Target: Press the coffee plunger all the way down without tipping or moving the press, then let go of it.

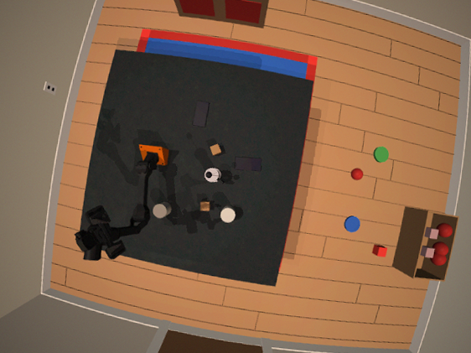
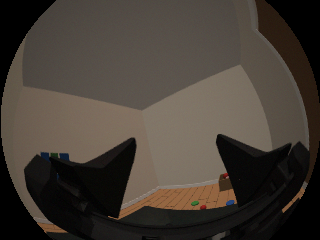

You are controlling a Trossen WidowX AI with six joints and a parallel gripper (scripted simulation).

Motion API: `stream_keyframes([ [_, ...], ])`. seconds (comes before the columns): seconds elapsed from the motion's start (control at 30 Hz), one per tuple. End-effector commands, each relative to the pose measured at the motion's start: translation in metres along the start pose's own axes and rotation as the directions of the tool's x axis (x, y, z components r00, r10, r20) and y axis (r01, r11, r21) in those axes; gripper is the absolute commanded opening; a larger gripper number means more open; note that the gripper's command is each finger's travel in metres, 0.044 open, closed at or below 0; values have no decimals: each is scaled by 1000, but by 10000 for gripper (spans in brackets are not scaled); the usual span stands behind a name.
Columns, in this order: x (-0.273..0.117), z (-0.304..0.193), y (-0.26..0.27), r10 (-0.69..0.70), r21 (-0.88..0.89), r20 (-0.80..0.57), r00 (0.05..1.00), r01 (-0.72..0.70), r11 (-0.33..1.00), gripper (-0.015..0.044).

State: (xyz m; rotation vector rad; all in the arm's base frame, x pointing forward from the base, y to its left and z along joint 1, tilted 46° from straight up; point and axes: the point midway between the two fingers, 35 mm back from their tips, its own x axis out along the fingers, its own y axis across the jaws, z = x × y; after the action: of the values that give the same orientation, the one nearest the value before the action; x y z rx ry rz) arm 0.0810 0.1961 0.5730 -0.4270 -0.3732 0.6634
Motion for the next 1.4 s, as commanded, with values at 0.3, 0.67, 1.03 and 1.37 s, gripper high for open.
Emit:
stream_keyframes([
  [0.3, 35, -44, 40, -74, -85, -170, 983, 60, 995, 440],
  [0.67, 87, -159, 83, -237, -206, -465, 853, 156, 966, 440],
  [1.03, 94, -338, 75, -513, -387, -710, 482, 341, 857, 440],
  [1.37, 67, -404, 53, -610, -473, -721, 329, 409, 781, 440],
])
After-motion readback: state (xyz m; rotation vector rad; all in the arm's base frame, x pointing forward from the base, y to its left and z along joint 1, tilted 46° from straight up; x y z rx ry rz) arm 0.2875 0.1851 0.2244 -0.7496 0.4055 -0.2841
